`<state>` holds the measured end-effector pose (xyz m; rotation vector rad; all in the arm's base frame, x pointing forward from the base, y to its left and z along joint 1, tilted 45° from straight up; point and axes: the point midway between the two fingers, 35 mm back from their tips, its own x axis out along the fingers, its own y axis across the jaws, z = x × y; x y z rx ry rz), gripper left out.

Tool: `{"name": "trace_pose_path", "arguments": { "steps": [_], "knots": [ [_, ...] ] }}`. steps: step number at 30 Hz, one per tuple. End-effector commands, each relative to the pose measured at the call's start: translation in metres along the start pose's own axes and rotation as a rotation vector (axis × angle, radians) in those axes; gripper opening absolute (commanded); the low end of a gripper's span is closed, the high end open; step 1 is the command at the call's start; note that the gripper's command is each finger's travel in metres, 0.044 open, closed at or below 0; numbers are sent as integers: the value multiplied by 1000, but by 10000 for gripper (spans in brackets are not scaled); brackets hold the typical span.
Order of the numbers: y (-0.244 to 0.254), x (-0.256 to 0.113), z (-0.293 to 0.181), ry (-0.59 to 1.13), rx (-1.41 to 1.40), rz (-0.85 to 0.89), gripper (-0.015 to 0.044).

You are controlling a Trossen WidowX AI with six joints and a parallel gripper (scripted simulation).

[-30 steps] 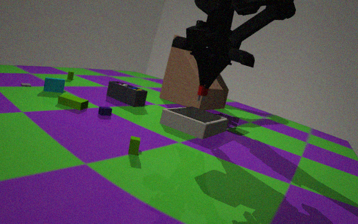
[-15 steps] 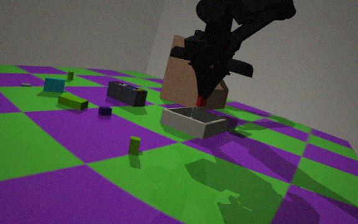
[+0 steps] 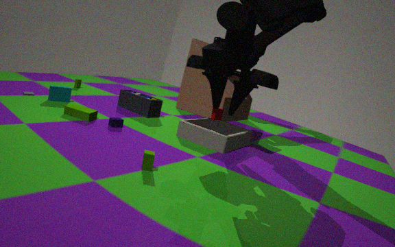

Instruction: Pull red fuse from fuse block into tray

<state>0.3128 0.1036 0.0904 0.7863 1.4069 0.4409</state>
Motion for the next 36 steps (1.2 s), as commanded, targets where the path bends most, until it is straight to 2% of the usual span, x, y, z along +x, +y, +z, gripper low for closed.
{"name": "trace_pose_path", "arguments": {
  "steps": [1,4,8,36],
  "knots": [
    [0,0,0,1,-1,0,263],
    [0,-3,0,0,-1,-1,330],
    [-1,-37,0,-1,3,-7,330],
    [-2,-36,0,-2,5,-12,330]
  ]
}}
